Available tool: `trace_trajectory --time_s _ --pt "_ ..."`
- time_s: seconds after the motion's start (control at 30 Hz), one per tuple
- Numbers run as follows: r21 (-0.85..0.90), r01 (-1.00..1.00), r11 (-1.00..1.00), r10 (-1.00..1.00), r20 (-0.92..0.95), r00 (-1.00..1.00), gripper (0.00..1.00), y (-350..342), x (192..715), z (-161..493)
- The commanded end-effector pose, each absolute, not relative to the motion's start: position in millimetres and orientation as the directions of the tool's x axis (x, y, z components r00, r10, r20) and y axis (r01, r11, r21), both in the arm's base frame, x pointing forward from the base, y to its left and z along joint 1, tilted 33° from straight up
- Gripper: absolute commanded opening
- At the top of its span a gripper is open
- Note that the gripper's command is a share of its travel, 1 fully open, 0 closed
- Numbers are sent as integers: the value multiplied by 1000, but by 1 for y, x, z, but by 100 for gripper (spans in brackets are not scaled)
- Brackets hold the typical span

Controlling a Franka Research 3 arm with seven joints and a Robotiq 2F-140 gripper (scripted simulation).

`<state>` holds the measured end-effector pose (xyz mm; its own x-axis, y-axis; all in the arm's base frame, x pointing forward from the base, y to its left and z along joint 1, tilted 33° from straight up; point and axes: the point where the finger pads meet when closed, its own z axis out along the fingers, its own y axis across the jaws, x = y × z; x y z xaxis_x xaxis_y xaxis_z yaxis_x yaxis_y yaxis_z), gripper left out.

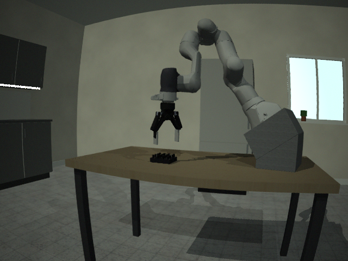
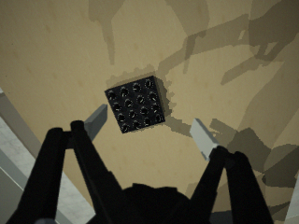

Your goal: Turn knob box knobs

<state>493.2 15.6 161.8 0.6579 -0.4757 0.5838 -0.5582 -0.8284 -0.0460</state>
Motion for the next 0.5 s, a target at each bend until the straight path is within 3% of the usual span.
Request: trace_trajectory --time_s 0.0,0.47 --pt "-35 -546 -837 -462 580 671 100 16 492 160" --pt "0 -478 -878 -394 568 723 100 24 484 151"
